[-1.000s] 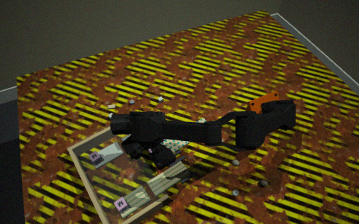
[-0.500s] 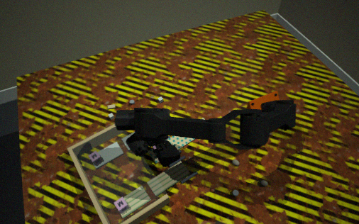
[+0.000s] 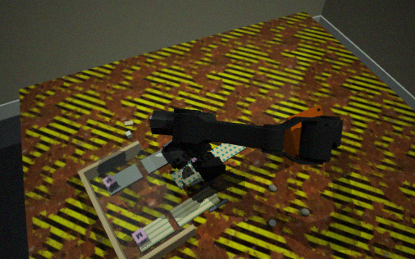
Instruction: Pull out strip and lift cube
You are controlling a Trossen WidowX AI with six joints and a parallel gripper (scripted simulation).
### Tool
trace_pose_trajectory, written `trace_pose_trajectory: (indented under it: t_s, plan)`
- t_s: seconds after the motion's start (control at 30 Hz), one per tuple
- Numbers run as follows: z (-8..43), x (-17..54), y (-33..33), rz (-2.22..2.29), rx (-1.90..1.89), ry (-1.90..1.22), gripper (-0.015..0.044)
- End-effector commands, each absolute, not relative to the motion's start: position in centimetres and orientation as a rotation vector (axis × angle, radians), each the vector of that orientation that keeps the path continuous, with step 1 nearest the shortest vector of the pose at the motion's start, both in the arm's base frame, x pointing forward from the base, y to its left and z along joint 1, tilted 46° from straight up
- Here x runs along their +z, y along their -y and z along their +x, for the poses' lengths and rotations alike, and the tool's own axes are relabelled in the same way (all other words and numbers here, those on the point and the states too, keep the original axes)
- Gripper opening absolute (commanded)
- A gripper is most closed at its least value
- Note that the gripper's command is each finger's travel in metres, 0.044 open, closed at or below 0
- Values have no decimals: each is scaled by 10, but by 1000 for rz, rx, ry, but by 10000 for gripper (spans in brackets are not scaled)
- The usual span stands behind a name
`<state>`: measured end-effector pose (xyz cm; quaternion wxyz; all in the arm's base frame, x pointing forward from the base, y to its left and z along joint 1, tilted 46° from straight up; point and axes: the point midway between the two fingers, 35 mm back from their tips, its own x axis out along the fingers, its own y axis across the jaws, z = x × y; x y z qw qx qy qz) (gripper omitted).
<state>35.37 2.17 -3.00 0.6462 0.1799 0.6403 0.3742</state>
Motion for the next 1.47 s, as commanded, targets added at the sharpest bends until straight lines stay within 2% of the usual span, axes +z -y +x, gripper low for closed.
trace_pose_trajectory:
  t_s: [0.0, 0.4, 0.7, 1.43]
  plan:
    - [344, -26, -19, 399, 851, -1451, 0]
    - [303, -24, -17, 400, 851, -1453, 0]
    - [306, 0, 8, 399, 850, -1454, 0]
    - [306, 1, 9, 399, 850, -1454, 0]
